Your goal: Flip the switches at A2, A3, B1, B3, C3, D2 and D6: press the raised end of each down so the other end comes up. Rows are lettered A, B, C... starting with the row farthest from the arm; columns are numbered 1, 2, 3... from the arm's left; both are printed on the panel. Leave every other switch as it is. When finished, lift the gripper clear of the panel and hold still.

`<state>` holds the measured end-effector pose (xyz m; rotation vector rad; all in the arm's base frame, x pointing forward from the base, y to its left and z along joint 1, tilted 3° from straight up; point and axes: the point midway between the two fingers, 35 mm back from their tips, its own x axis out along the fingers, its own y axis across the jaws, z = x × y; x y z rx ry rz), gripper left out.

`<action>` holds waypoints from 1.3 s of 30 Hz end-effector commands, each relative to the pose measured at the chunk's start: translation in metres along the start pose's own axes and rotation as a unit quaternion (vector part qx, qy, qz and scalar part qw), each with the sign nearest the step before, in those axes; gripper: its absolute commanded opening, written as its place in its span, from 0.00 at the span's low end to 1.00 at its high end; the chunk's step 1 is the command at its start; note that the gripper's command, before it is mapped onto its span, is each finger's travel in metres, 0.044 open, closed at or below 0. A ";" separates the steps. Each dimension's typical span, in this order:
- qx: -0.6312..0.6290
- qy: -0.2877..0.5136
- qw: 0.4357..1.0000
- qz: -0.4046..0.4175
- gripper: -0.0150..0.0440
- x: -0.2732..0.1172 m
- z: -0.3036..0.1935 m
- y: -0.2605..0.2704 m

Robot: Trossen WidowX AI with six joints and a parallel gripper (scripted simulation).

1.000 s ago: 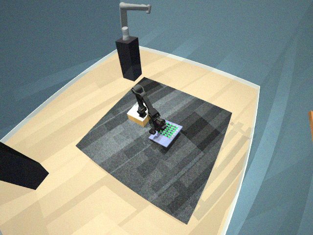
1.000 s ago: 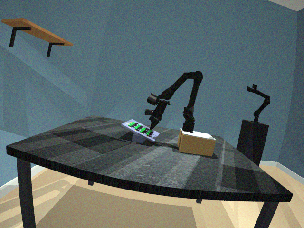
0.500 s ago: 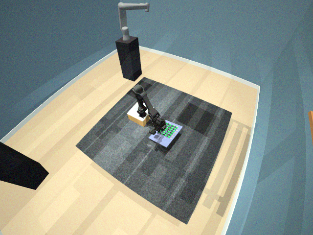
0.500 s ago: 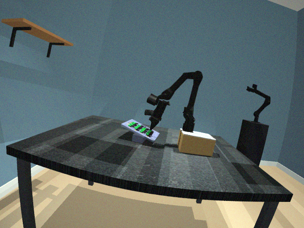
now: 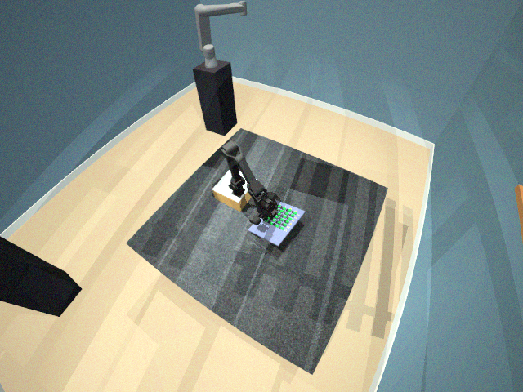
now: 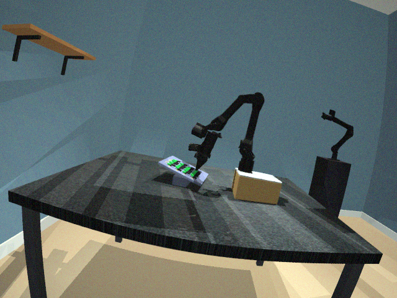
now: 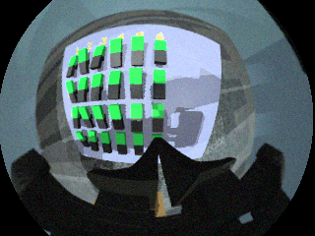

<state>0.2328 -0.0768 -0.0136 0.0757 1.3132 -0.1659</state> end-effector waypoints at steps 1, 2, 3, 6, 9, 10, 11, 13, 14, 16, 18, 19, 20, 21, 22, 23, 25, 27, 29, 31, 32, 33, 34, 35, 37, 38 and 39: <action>-0.001 0.002 1.000 0.001 0.25 0.002 -0.001 0.000; -0.001 0.002 1.000 0.001 0.25 0.002 -0.001 0.000; -0.001 0.002 1.000 0.001 0.25 0.002 -0.001 0.000; -0.001 0.002 1.000 0.001 0.25 0.002 -0.001 0.000; -0.001 0.002 1.000 0.001 0.25 0.003 -0.001 0.000; 0.000 0.000 1.000 0.000 0.25 0.000 0.000 0.000; 0.000 -0.001 1.000 0.000 0.25 -0.006 0.001 0.000; -0.001 -0.004 1.000 0.000 0.25 -0.025 0.002 0.000; -0.001 -0.006 1.000 0.001 0.25 -0.036 0.001 0.000; -0.001 -0.009 1.000 0.001 0.25 -0.056 -0.001 0.000; -0.001 -0.011 1.000 0.001 0.25 -0.063 -0.003 0.000; -0.001 -0.011 1.000 0.001 0.25 -0.063 -0.003 0.000; -0.001 -0.011 1.000 0.001 0.25 -0.063 -0.003 0.000; -0.001 -0.011 1.000 0.001 0.25 -0.063 -0.003 0.000; -0.001 -0.010 1.000 0.001 0.25 -0.064 -0.001 0.001; -0.001 -0.010 1.000 0.001 0.25 -0.064 0.003 0.005; -0.001 -0.010 1.000 0.002 0.25 -0.067 0.017 0.020; -0.001 -0.011 1.000 0.003 0.25 -0.069 0.032 0.040; 0.000 -0.012 1.000 0.004 0.25 -0.071 0.044 0.059; 0.000 -0.013 1.000 0.005 0.25 -0.072 0.048 0.066; 0.000 -0.013 1.000 0.005 0.25 -0.072 0.048 0.066; 0.000 -0.013 1.000 0.005 0.25 -0.072 0.048 0.066; 0.000 -0.013 1.000 0.005 0.25 -0.072 0.048 0.066; 0.000 -0.013 1.000 0.005 0.25 -0.072 0.048 0.066; 0.000 -0.013 1.000 0.005 0.25 -0.072 0.048 0.066; 0.000 -0.013 1.000 0.005 0.25 -0.072 0.048 0.066; 0.000 -0.013 1.000 0.005 0.25 -0.072 0.048 0.066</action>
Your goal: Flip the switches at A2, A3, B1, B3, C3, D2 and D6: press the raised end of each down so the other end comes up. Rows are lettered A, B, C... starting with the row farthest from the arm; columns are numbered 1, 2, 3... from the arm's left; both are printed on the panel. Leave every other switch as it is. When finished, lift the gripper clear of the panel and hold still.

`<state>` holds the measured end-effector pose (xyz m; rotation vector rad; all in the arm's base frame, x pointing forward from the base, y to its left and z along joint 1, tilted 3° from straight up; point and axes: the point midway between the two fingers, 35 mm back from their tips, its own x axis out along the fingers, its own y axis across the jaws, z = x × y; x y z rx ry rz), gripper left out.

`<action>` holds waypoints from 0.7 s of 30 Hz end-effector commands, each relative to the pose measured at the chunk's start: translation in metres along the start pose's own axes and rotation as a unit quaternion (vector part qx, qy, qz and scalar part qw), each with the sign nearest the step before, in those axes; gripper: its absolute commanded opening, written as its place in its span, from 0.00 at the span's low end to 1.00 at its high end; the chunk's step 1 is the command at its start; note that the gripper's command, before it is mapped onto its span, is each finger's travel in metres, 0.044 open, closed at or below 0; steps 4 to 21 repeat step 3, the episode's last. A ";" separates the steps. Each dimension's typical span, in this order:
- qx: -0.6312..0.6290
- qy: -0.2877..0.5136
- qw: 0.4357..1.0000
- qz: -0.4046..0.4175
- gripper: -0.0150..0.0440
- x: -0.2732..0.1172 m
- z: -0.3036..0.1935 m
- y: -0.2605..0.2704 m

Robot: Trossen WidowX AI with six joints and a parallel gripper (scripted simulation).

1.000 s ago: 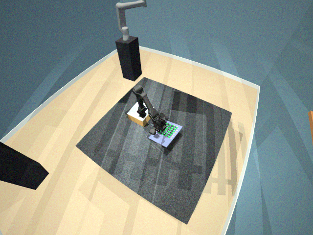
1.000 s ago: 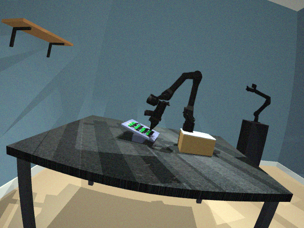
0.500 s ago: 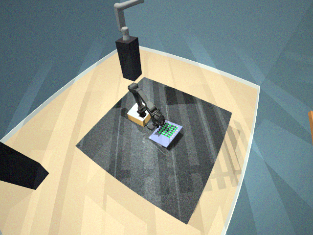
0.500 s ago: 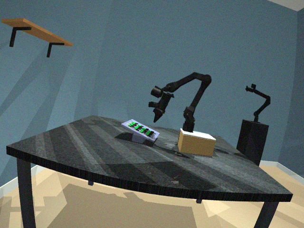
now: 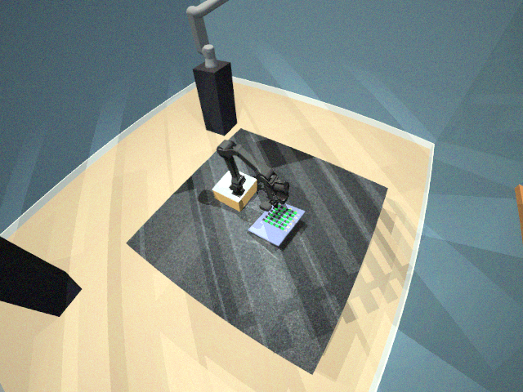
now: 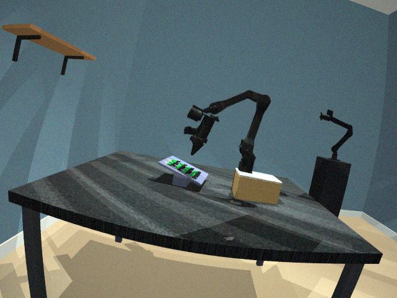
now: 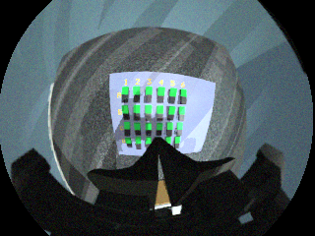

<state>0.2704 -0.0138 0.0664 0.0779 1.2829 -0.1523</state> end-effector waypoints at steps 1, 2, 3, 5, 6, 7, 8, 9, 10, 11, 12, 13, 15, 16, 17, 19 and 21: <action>0.002 0.002 1.000 -0.002 0.25 0.001 0.001 0.001; 0.002 0.002 1.000 -0.002 0.25 0.001 0.001 0.001; 0.002 0.002 1.000 -0.002 0.25 0.001 0.001 0.001; 0.002 0.002 1.000 -0.002 0.25 0.001 0.001 0.001; 0.002 0.002 1.000 -0.002 0.25 0.001 0.001 0.001; 0.002 0.002 1.000 -0.002 0.25 0.001 0.001 0.001; 0.002 0.002 1.000 -0.002 0.25 0.001 0.001 0.001; 0.002 0.002 1.000 -0.002 0.25 0.001 0.001 0.001; 0.002 0.002 1.000 -0.002 0.25 0.001 0.001 0.001; 0.002 0.002 1.000 -0.002 0.25 0.001 0.001 0.001; 0.002 0.002 1.000 -0.002 0.25 0.001 0.001 0.001; 0.002 0.002 1.000 -0.002 0.25 0.001 0.001 0.001; 0.002 0.002 1.000 -0.002 0.25 0.001 0.001 0.001; 0.002 0.002 1.000 -0.002 0.25 0.001 0.001 0.001; 0.002 0.002 1.000 -0.002 0.25 0.001 0.001 0.001; 0.002 0.002 1.000 -0.002 0.25 0.001 0.001 0.001; 0.002 0.002 1.000 -0.002 0.25 0.001 0.001 0.001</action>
